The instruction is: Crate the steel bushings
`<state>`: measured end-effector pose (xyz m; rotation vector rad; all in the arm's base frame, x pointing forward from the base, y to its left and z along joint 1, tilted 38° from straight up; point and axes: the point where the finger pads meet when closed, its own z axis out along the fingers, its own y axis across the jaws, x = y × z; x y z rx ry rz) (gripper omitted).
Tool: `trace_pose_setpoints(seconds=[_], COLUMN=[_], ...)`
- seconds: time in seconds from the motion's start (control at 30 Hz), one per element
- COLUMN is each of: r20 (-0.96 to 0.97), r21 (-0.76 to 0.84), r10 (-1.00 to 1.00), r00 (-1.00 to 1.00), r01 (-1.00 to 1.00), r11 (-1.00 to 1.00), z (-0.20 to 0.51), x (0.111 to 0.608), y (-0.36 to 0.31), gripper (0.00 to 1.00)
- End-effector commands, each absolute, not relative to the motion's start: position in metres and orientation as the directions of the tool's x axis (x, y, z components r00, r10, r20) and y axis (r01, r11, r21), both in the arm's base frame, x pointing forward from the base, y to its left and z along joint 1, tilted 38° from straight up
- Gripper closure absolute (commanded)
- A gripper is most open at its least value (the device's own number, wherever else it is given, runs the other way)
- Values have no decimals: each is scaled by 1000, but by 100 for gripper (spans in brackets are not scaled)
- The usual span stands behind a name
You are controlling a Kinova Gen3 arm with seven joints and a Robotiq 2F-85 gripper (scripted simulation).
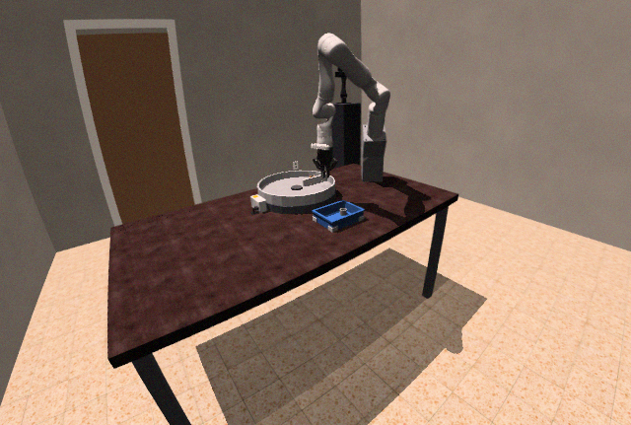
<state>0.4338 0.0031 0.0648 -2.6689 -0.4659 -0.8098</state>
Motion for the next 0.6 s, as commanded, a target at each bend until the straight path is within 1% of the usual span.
trace_pose_setpoints(seconds=[0.0,0.03,0.2,0.57], r20=[579,579,592,592], r21=[-203,-203,-155,-155], r10=[208,208,280,280], r00=[788,788,756,756], r01=[387,387,447,447], r11=[-899,-899,-881,-881], z=[63,63,35,35], x=[433,433,424,424], y=[1,1,-39,-39], gripper=[86,86,86,86])
